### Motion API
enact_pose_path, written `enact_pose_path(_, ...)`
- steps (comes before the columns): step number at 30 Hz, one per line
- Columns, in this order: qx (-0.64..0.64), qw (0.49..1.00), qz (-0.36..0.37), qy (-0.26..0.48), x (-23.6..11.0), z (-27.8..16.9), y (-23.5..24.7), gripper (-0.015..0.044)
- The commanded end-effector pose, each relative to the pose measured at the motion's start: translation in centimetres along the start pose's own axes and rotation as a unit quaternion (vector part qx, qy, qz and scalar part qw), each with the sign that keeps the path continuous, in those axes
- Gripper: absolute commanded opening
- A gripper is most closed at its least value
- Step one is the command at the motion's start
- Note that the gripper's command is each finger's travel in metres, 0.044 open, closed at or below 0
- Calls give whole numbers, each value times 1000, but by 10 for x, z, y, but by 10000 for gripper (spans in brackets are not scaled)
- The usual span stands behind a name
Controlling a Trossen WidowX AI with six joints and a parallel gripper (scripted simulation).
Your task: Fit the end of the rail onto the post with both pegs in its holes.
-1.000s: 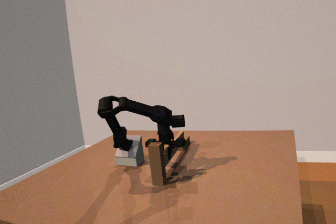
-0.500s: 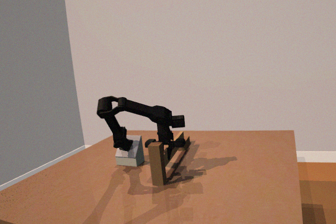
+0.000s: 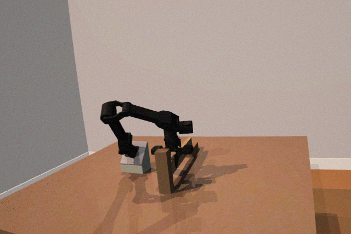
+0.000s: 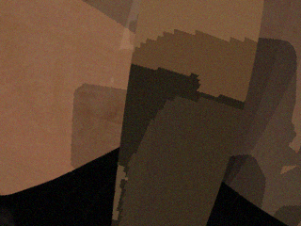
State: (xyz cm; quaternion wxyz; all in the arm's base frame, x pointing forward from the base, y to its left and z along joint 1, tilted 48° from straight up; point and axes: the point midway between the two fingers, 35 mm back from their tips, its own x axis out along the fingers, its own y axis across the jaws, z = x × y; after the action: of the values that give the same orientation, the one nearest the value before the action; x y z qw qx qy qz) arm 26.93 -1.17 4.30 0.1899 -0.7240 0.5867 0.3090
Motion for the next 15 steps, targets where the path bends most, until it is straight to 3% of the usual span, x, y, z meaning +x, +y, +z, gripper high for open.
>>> enact_pose_path(1, -2, 1000, -1, 1, -1, -2, 0, 0)
enact_pose_path(15, -2, 1000, -1, 1, -1, -6, 0, 0)
